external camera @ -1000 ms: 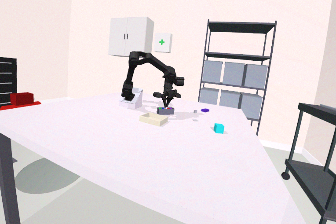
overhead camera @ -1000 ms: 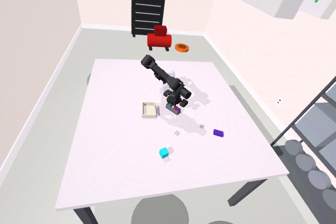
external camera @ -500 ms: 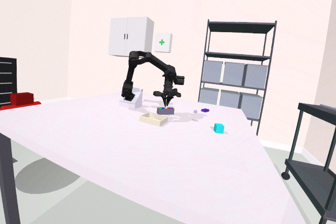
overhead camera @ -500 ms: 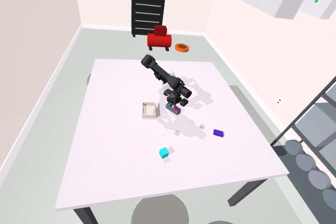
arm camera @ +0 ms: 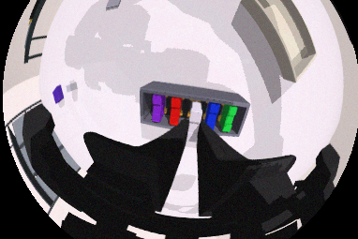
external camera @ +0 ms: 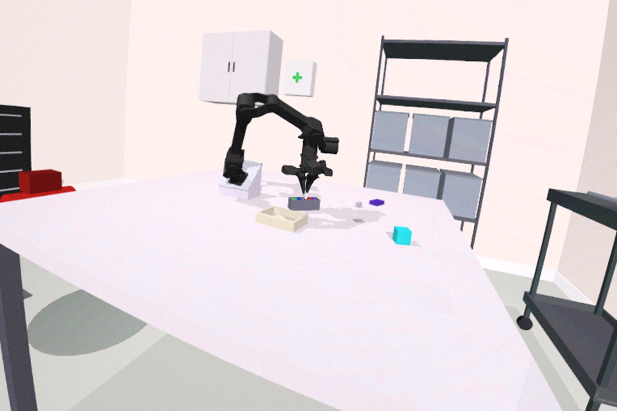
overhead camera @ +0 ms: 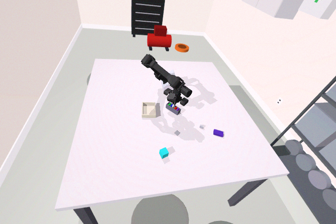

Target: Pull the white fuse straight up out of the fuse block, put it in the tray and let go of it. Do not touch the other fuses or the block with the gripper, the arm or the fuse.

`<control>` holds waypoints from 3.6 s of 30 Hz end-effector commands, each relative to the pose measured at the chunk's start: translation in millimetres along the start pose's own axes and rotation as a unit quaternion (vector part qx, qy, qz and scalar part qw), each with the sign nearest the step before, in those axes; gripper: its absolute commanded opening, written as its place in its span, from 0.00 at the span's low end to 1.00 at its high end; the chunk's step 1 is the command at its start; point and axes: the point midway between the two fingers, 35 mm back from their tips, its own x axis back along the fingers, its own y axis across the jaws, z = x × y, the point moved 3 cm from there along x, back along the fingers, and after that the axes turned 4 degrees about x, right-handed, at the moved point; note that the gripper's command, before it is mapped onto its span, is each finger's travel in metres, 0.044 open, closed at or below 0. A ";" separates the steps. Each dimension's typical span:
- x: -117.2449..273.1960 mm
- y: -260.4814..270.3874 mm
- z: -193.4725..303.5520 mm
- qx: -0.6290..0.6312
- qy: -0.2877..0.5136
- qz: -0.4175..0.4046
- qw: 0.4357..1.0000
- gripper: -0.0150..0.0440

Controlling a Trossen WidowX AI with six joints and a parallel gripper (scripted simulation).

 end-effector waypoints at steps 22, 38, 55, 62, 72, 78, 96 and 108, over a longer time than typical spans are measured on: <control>13.8 0.5 0.2 -0.001 0.001 -0.002 1.000 0.25; 35.6 0.4 0.3 -0.001 0.001 -0.002 1.000 0.25; 37.2 -60.3 -77.6 0.001 0.005 -0.010 1.000 0.25; 36.2 -105.6 -112.1 0.000 0.002 -0.006 1.000 0.25; 35.5 -138.1 -129.6 -0.001 -0.002 0.001 1.000 0.25; 27.0 -137.7 -129.9 -0.001 -0.001 0.000 1.000 0.25; -1.7 -138.3 -130.0 -0.001 -0.002 0.001 1.000 0.25; -0.9 -137.6 -130.6 -0.003 -0.001 -0.002 1.000 0.61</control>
